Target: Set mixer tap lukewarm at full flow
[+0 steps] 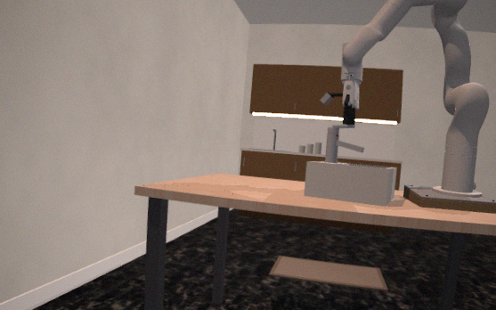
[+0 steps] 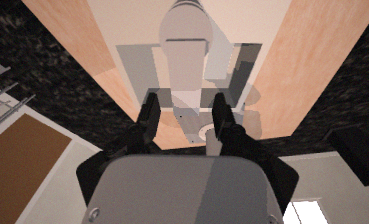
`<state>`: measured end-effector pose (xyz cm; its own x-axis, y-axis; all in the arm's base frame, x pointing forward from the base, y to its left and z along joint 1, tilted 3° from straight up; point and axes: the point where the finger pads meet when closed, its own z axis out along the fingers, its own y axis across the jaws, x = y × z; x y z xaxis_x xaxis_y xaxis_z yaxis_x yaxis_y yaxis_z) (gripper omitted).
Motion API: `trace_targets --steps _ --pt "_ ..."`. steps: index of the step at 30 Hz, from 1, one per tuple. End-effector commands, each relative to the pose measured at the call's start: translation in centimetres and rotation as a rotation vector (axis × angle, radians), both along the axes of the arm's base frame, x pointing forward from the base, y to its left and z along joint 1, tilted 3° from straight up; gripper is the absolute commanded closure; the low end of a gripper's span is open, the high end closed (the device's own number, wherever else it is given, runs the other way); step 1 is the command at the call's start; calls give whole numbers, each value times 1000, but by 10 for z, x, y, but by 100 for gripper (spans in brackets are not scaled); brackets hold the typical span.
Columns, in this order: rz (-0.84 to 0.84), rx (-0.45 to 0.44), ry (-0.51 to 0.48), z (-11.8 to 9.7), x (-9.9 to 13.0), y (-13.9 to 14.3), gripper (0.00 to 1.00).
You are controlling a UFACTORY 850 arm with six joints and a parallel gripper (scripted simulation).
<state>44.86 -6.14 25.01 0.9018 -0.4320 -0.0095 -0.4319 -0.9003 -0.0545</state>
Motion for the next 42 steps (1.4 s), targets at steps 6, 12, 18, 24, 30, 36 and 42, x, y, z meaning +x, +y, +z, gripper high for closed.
trace_targets --steps 6,12,18,24,30,36,42 --pt "0 0 -1 25 0 -1 29" --pt "0 0 -1 38 0 -2 29" --pt "0 0 -1 44 0 -2 29" --pt "0 0 -1 47 0 -3 29" --pt "0 0 -1 47 0 -3 100" --pt "0 0 -1 47 0 -3 100" --pt "0 0 -1 47 0 -3 100"
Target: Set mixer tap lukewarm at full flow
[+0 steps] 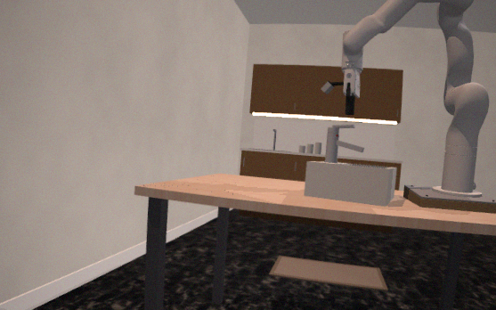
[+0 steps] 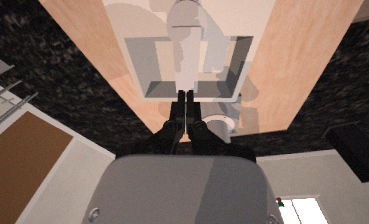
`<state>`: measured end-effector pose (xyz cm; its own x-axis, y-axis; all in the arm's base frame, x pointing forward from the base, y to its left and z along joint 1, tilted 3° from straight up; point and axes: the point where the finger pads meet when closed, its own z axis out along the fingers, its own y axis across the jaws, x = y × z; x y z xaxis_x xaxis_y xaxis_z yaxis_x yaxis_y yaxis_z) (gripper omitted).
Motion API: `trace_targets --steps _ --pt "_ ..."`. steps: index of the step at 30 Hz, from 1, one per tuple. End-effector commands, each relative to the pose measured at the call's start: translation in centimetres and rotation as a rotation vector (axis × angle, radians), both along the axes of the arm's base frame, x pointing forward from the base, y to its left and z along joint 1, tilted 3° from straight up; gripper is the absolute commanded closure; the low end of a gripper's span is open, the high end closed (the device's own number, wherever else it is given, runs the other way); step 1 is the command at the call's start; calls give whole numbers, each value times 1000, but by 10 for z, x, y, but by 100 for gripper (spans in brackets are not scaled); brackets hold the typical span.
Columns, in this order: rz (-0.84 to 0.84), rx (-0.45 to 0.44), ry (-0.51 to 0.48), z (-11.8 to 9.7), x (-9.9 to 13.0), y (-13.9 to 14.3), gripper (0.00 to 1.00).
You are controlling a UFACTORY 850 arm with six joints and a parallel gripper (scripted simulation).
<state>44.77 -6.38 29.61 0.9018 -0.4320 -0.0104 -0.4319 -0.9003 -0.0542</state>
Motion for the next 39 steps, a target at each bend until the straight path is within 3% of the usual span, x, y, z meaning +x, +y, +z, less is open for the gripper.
trace_targets --steps 1,27,33,39 --pt "0 0 -2 1 1 0 100" --pt "27 -1 -3 1 1 0 100" --pt "149 -3 -10 2 1 0 100" --pt "399 -6 -23 4 1 0 100"
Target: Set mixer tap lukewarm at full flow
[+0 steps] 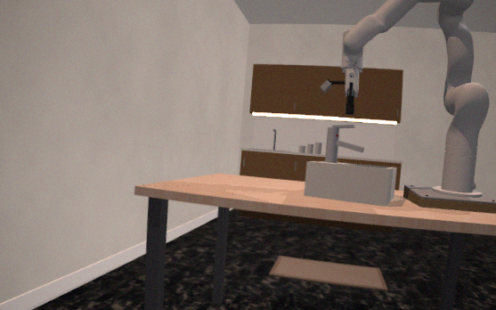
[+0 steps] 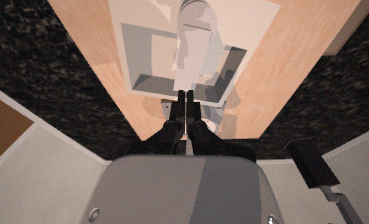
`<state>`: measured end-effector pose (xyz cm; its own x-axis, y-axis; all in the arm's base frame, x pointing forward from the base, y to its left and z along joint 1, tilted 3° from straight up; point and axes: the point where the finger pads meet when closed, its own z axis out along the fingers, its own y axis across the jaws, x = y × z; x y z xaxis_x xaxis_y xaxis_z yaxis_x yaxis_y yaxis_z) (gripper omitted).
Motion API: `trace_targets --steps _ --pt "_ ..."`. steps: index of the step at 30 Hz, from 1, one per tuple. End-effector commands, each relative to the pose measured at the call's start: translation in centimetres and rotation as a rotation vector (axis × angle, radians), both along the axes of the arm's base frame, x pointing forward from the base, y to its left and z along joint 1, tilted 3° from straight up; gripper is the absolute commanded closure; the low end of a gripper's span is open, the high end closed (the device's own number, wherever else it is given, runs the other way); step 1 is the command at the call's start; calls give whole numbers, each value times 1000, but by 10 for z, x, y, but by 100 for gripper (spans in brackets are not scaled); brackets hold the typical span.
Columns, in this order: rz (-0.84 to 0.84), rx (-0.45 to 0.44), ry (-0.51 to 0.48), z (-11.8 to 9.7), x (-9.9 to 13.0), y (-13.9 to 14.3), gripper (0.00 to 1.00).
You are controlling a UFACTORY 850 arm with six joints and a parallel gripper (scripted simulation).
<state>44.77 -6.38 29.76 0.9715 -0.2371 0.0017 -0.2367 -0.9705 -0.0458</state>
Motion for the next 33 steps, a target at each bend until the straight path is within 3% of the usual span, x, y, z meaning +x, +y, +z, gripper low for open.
trace_targets --steps 1,3,18,20,21,33 --pt "246 5 -16 2 1 0 100" --pt "246 5 -16 2 1 0 100" --pt "956 -33 -39 10 0 0 100" --pt "956 -33 -39 10 0 0 100" --pt "1085 -38 -43 11 0 0 100" --pt "1592 -74 -43 17 0 0 100"
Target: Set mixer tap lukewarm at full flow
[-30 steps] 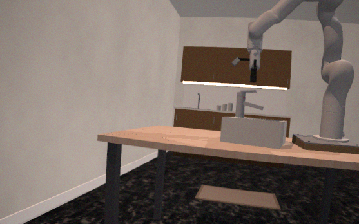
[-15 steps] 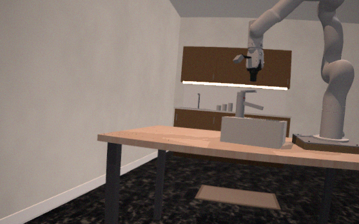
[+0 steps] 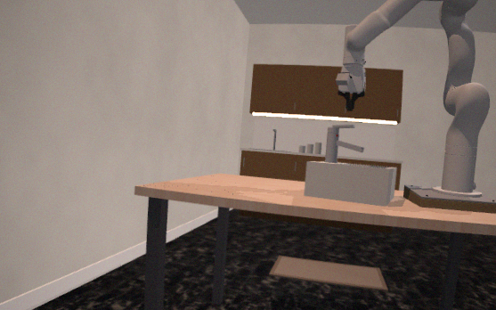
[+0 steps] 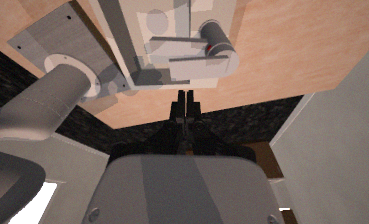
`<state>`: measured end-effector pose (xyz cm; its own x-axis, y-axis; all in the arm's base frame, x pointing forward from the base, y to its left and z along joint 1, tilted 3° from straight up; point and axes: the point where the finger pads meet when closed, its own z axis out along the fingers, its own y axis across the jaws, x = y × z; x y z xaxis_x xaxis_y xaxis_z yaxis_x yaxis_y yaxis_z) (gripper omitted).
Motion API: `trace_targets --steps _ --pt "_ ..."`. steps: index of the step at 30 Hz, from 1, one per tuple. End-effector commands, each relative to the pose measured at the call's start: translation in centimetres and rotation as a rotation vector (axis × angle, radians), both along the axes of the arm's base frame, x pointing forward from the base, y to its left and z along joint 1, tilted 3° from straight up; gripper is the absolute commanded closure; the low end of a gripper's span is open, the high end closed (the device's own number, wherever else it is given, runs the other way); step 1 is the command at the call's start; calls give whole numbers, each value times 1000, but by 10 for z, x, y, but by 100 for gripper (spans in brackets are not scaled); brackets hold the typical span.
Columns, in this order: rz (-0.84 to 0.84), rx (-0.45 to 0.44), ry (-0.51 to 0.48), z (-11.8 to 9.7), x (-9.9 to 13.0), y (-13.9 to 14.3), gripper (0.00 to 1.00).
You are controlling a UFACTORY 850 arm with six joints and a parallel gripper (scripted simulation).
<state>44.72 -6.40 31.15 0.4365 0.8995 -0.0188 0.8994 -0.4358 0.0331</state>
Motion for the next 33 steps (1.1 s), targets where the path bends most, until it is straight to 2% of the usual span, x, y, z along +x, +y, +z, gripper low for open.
trace_targets --steps 1,4,5,19,21,22,26,27,33 --pt "279 15 -3 4 0 0 100" --pt "322 11 -3 4 0 0 100" --pt "450 4 -2 4 0 0 100" --pt "1038 -23 7 7 0 0 100" --pt "1038 -23 7 7 0 0 100" --pt "1162 -21 8 7 0 0 100" --pt "1312 -13 7 7 0 0 100" --pt "1353 -8 6 7 0 0 29" --pt "1575 36 -12 7 0 0 29"
